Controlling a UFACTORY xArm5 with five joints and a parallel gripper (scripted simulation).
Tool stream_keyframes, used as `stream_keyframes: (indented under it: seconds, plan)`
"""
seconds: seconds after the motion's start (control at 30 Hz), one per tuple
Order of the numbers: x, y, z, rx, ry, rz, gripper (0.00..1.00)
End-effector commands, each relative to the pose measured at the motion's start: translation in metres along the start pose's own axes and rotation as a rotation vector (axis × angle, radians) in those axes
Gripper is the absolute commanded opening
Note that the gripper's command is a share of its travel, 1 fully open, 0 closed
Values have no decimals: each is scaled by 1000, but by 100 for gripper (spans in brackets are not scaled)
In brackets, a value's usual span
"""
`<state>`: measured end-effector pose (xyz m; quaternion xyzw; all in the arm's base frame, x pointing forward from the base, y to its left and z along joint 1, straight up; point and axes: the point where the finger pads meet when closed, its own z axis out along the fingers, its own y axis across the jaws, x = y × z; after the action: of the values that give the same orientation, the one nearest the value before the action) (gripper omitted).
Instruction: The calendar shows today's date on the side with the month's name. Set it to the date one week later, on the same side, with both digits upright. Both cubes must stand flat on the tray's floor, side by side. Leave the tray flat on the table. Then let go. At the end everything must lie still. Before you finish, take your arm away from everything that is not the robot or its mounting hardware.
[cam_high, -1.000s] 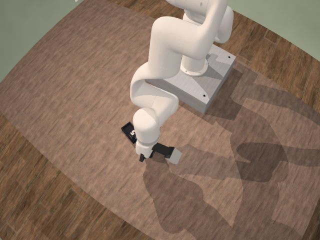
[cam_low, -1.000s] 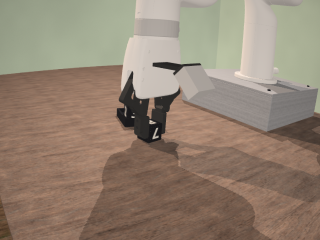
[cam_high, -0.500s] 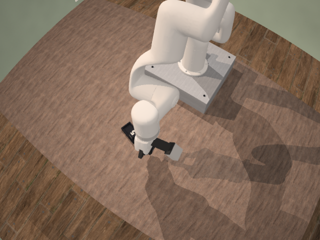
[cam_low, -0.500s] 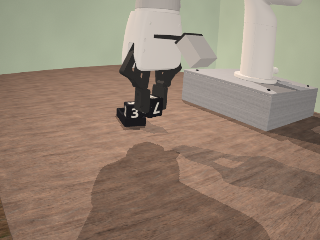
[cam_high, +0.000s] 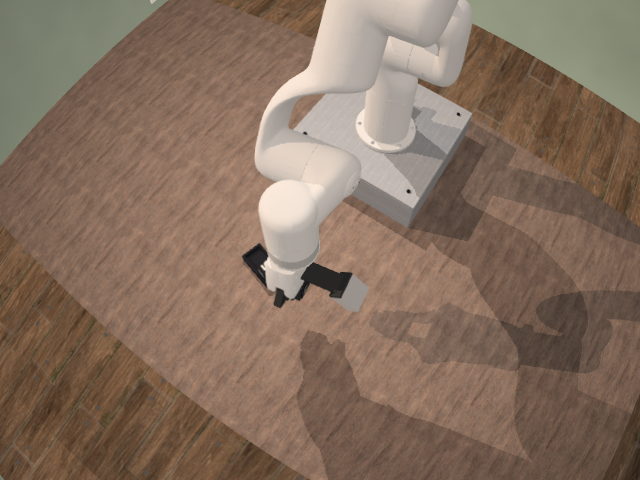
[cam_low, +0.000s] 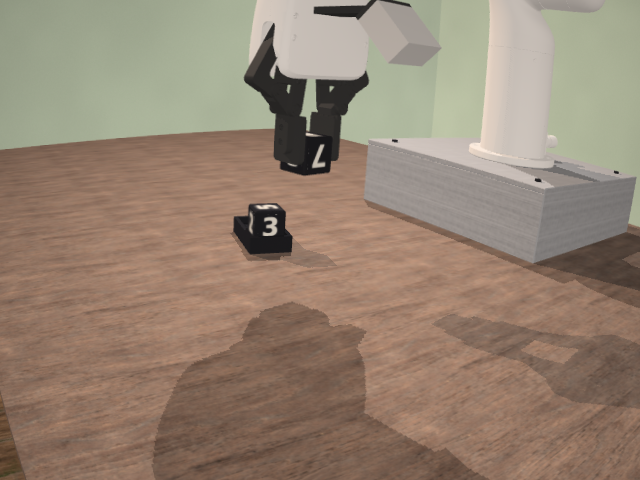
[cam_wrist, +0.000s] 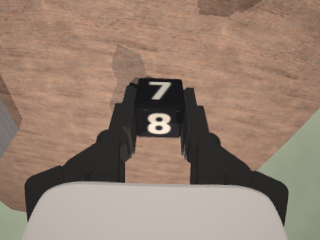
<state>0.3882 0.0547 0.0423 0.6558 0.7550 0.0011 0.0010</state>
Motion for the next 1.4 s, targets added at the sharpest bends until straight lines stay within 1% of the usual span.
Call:
stream_keyframes:
  seconds: [0.0,0.1,0.13,0.17,0.2,0.23,0.3,0.33,0.37,0.4,0.43,0.5,1.03,1.2,1.37]
  plan:
    - [0,1,-2,-4,0,0,29]
    - [-1,1,-2,-4,0,5,29]
    - [-10,-1,-3,-4,0,32,29]
    - [-26,-6,-5,-3,0,88,29]
    - [-49,-14,-7,-3,0,166,29]
    - [-49,-14,-7,-3,0,166,29]
    - [-70,-23,-9,-3,-1,245,29]
    - [-72,-24,-9,-3,-1,253,29]
    - [-89,-32,-10,-3,-1,314,29]
    - [-93,-34,-11,-3,-1,331,29]
    - [-105,-41,-12,-3,-1,379,29]
    - [-114,-47,-13,-3,-1,415,29]
    - [-115,-47,-12,-3,-1,419,29]
    - [-115,-47,-9,-3,-1,419,29]
    - [-115,-47,1,-3,-1,419,29]
